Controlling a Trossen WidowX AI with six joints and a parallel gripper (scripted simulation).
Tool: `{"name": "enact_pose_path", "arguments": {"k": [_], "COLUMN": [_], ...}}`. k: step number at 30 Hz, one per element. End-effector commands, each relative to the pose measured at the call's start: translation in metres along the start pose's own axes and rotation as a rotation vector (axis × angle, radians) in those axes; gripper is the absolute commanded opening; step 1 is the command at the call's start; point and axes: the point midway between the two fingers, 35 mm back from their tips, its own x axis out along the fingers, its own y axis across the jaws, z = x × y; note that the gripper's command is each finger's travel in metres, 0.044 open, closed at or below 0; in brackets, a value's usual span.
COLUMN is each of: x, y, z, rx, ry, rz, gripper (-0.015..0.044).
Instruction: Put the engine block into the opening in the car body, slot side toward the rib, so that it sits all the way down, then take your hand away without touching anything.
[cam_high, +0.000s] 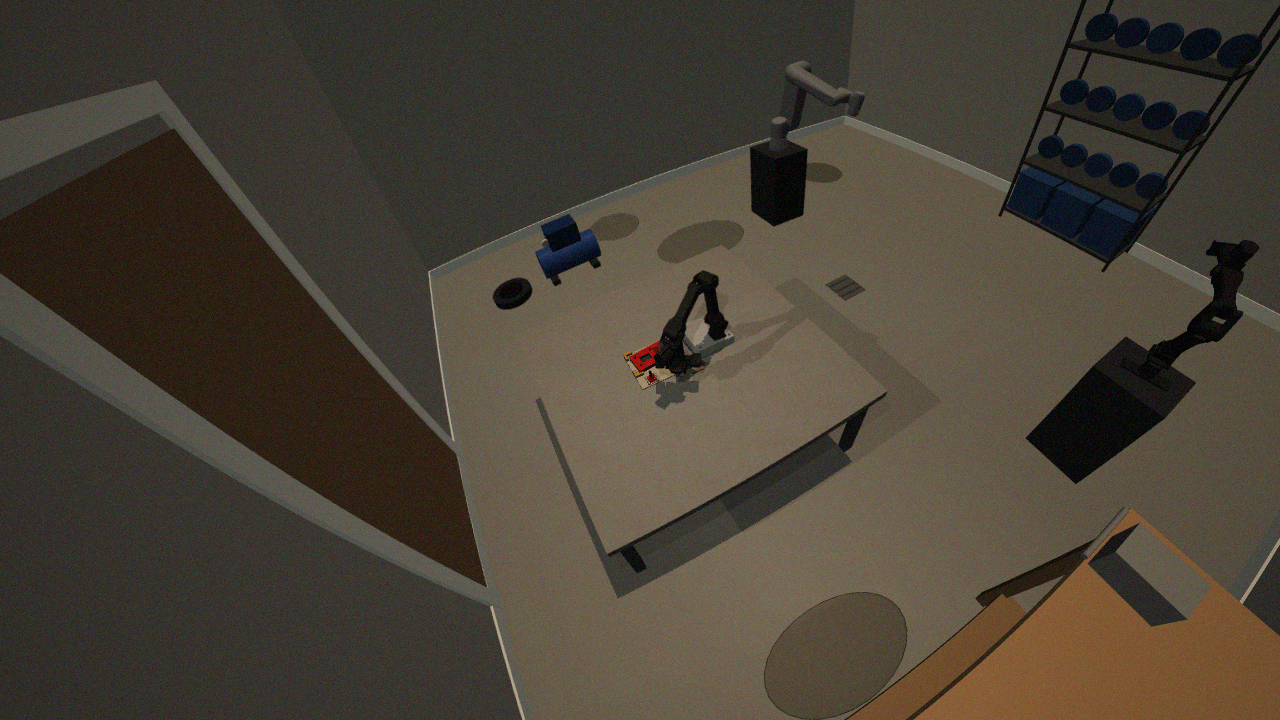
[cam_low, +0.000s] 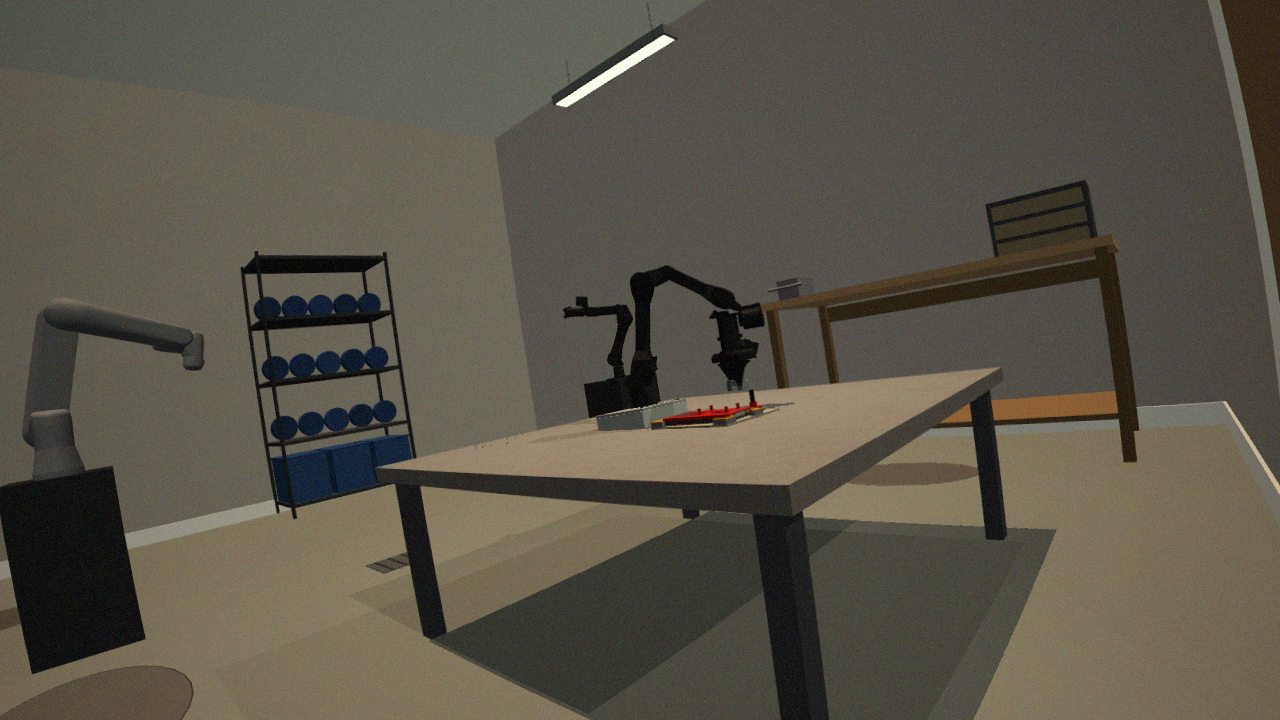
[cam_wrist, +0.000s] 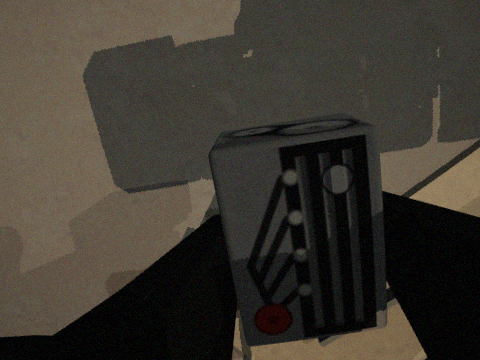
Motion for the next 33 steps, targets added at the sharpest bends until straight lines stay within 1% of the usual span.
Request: {"name": "enact_pose_path", "arguments": {"k": [1, 33], "x": [0.008, 0.062], "y": [0.001, 0.002], "z": [-0.001, -0.001], "rx": [0.004, 0.004], "ry": [0.002, 0.002], "rz": [0.004, 0.004], "gripper": [0.0, 0.0]}}
